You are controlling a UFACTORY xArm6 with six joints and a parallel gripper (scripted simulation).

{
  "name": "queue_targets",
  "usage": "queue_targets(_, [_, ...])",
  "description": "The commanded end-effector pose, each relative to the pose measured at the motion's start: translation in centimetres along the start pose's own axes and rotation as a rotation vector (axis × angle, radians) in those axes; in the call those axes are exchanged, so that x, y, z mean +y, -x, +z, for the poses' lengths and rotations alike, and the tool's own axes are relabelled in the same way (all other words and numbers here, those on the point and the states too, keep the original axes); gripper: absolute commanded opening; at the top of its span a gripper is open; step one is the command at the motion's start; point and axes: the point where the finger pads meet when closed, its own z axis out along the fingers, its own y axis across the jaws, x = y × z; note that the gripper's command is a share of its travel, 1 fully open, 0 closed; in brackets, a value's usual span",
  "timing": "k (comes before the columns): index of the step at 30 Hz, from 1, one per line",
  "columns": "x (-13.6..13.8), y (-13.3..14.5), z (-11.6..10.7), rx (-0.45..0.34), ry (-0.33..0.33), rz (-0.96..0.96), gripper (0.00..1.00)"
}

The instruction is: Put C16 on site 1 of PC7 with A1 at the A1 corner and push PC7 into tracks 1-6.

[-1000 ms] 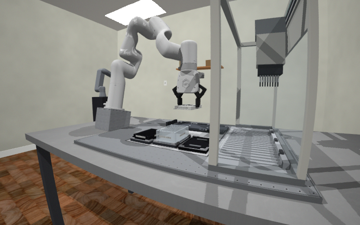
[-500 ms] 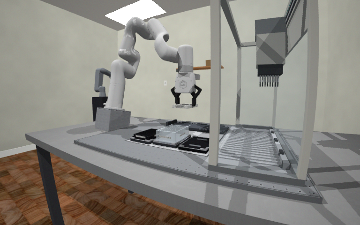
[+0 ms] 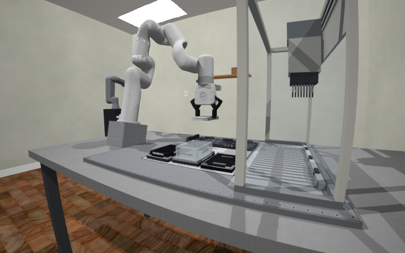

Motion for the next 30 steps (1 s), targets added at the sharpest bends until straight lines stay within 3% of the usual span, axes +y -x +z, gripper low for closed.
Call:
queue_targets(1, [-1.4, -2.0, -0.2, -0.001, 0.006, 0.000, 0.00])
queue_targets(5, [-2.4, -3.2, -0.2, -0.001, 0.006, 0.000, 0.00])
queue_targets(30, [-2.4, -3.2, 0.2, -0.001, 0.006, 0.000, 0.00])
